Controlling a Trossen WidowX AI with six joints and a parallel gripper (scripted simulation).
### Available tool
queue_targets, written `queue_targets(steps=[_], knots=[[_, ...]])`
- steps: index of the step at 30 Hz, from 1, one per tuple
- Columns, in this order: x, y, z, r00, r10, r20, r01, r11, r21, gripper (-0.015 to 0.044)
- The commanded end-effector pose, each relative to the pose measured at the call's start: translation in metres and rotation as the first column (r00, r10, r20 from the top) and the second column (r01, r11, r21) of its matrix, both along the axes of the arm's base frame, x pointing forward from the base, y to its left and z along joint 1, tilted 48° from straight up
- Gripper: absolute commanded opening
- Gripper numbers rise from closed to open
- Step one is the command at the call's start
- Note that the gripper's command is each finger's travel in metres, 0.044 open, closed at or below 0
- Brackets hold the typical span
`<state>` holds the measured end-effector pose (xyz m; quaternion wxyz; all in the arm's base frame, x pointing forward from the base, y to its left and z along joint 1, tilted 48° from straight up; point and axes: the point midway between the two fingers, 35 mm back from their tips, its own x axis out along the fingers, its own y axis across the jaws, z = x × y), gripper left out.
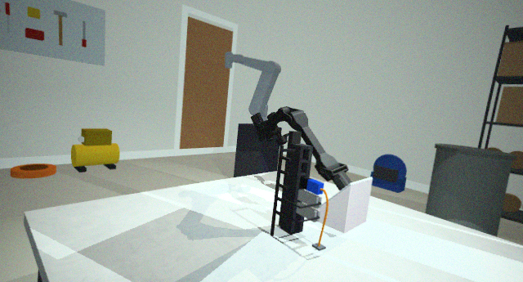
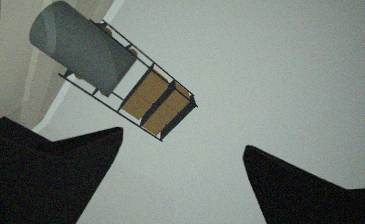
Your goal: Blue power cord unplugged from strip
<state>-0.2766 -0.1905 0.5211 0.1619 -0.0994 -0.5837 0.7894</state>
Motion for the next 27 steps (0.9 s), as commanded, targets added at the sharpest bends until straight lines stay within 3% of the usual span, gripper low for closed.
queue_targets(steps=[1,9,17,27], knots=[[0.000,-0.001,0.000,1.000,0.004,0.001,-0.004,1.000,0.002,0.0374],[0.033,-0.078,-0.029,0.968,0.248,0.043,-0.251,0.965,0.071,0.0164],[0.115,-0.169,-0.074,0.817,0.566,0.114,-0.577,0.808,0.121,0.0160],[0.260,-0.234,-0.140,0.494,0.835,0.242,-0.869,0.470,0.153,0.0160]])
